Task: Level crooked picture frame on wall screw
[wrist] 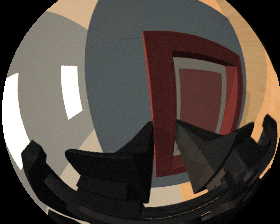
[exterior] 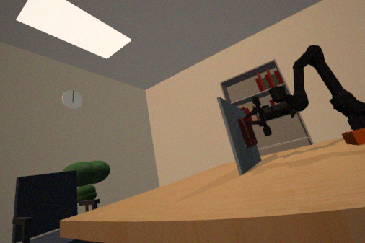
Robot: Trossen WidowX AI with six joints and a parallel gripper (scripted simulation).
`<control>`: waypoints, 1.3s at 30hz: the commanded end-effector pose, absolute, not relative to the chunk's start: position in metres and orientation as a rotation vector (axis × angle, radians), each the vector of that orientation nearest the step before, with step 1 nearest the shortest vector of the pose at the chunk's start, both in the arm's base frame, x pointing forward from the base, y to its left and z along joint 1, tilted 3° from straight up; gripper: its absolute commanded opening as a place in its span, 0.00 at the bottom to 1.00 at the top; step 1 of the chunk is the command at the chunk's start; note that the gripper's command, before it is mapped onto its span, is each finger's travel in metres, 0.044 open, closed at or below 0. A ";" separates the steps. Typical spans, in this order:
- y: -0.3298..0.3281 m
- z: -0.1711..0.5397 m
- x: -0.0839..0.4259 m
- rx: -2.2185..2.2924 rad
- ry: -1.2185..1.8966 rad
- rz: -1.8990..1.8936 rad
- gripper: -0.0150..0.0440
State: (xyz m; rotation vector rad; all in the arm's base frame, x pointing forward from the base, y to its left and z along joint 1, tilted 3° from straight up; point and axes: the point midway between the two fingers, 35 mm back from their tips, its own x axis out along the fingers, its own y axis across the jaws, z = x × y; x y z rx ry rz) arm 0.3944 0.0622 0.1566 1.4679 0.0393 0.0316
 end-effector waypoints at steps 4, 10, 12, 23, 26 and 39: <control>0.062 0.157 0.394 1.509 0.042 0.029 0.25; 0.062 0.158 0.394 1.540 0.043 0.029 0.25; 0.062 0.158 0.394 1.545 0.043 0.029 0.25; 0.062 0.158 0.394 1.532 0.041 0.030 0.69; 0.062 0.158 0.393 1.529 0.041 0.030 0.69; 0.057 0.152 0.295 1.369 0.046 0.031 0.69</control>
